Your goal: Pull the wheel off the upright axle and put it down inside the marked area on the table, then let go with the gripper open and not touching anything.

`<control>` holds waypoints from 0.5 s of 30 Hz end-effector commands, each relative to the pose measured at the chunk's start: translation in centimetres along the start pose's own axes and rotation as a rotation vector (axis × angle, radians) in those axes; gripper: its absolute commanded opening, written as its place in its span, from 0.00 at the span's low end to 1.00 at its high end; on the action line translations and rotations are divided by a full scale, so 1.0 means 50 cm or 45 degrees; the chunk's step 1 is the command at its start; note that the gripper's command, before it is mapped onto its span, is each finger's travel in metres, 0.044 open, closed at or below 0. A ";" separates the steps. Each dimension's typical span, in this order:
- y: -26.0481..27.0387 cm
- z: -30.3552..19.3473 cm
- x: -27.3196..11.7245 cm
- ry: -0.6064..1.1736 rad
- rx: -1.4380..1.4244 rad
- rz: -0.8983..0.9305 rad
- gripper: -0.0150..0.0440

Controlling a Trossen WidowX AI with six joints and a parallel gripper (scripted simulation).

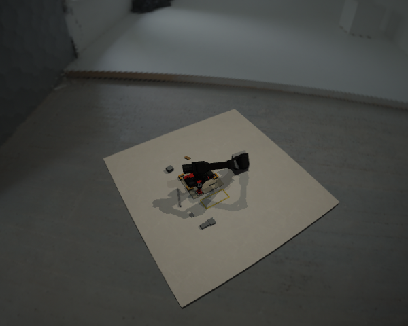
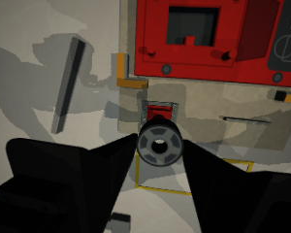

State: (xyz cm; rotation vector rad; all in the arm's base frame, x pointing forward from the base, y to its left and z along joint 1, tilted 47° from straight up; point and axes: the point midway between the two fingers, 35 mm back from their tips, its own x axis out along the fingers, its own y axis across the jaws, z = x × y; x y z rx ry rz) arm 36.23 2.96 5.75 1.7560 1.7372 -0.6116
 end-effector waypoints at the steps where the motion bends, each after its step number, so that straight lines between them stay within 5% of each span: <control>1: 0.004 0.001 -0.024 -0.009 -0.010 0.007 0.25; 15: -0.018 -0.032 -0.058 -0.004 0.002 0.004 0.25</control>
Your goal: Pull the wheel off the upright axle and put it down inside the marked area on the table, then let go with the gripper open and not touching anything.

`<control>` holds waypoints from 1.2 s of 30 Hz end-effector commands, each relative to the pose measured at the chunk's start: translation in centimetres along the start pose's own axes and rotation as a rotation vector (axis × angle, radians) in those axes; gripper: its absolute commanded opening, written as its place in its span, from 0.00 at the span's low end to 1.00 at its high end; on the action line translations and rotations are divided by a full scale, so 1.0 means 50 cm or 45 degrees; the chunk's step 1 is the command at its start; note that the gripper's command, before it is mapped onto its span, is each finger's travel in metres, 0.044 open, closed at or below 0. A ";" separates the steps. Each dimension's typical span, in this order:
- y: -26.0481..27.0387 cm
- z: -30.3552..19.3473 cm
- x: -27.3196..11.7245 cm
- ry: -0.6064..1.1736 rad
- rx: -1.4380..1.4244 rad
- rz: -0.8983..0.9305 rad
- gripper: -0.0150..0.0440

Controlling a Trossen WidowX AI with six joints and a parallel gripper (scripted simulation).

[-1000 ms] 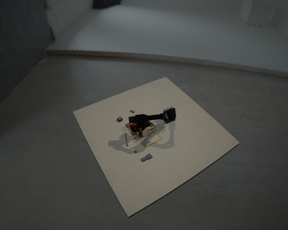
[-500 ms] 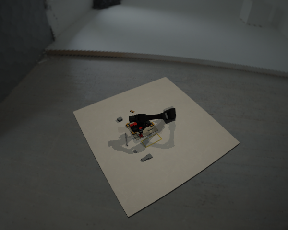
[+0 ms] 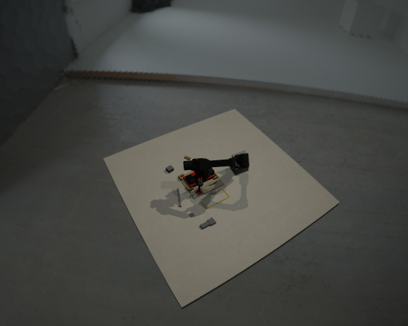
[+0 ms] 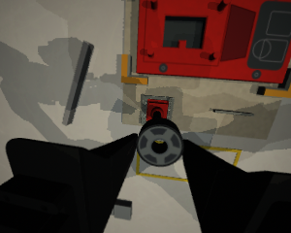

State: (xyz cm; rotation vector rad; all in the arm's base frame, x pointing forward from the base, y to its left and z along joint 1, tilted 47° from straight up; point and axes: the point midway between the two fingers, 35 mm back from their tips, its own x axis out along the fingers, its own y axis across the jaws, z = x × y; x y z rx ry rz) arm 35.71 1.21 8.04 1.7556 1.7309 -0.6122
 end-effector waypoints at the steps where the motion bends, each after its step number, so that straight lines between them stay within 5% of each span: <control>1: -0.014 -0.030 -0.002 0.001 0.003 -0.001 0.25; 36: -0.119 -0.191 0.017 0.002 -0.004 -0.001 0.25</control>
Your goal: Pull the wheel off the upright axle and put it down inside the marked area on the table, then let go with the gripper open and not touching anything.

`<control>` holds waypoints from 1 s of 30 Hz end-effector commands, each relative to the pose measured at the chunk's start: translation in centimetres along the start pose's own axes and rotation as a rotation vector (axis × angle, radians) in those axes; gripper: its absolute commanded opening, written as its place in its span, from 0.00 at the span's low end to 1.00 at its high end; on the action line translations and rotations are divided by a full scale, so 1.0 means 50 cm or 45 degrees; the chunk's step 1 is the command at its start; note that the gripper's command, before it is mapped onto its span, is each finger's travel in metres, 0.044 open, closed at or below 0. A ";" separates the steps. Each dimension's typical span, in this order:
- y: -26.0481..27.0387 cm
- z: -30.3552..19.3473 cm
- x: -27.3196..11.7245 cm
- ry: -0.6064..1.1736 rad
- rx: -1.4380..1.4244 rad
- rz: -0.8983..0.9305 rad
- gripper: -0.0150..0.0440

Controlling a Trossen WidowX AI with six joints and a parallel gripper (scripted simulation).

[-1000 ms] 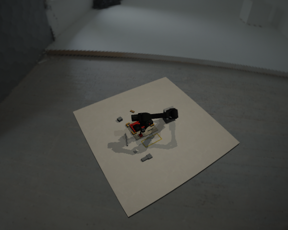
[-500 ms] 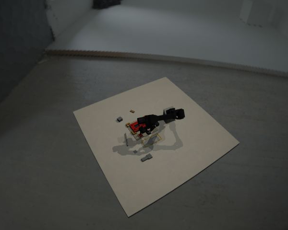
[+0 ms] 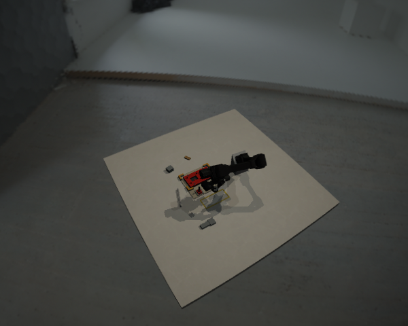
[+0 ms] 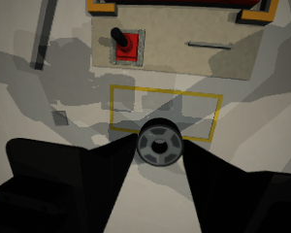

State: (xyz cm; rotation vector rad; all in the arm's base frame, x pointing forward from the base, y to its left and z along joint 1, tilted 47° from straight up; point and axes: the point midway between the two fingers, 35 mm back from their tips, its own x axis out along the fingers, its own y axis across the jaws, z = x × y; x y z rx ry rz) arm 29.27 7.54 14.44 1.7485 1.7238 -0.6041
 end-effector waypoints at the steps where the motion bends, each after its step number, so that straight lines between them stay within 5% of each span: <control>1: -0.006 -0.001 0.025 0.008 0.009 -0.006 0.25; 22: -0.006 -0.004 0.192 0.013 0.009 -0.005 0.25; 30: -0.003 -0.009 0.190 0.019 -0.002 -0.003 0.30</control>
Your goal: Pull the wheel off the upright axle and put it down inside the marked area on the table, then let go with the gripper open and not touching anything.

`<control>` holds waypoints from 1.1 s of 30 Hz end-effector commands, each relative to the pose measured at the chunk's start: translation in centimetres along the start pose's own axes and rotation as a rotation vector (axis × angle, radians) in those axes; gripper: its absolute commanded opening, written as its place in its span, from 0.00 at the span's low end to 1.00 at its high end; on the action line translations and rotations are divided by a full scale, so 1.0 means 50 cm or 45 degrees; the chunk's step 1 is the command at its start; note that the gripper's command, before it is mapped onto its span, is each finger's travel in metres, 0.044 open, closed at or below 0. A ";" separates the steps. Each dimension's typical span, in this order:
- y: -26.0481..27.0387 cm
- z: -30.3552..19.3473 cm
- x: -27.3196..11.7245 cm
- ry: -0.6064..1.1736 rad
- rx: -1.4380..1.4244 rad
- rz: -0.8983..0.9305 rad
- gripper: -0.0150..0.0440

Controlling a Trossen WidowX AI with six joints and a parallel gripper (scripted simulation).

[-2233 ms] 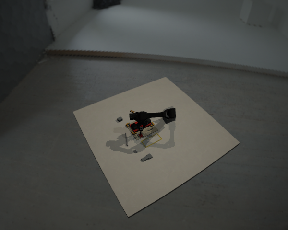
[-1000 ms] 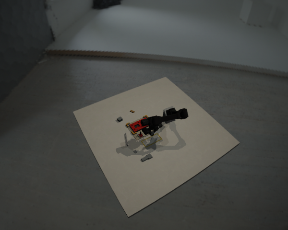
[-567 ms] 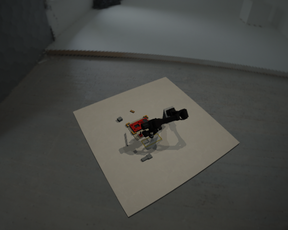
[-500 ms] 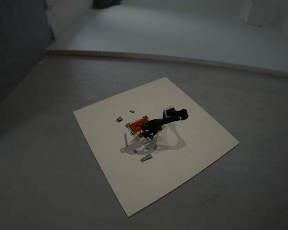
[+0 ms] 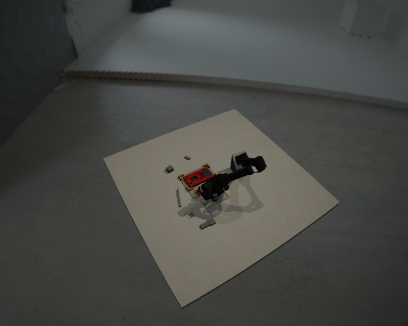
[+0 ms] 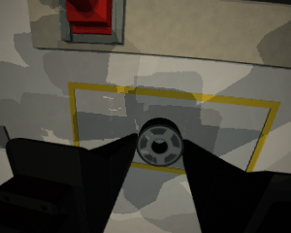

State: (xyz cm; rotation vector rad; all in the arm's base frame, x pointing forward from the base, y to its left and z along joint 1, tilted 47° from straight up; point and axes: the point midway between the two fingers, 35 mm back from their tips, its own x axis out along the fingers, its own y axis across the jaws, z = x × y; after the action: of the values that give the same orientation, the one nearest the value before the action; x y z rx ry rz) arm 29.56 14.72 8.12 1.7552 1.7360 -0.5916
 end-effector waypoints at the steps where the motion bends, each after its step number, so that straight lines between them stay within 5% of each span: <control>1: 0.000 0.000 -0.001 0.000 0.000 -0.001 0.34; 10: 0.000 0.000 -0.004 -0.001 0.000 -0.001 0.74; 17: 0.001 0.001 -0.115 -0.010 0.010 -0.003 0.76; 22: 0.001 0.001 -0.120 -0.010 0.011 -0.003 0.76; 27: -0.068 0.050 -0.159 -0.033 0.019 -0.006 0.99; 33: -0.165 0.079 -0.212 -0.014 0.017 -0.009 1.00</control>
State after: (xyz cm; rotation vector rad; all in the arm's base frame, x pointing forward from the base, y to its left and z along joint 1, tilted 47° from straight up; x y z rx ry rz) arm 23.97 5.23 11.66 1.7539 1.7177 -0.6228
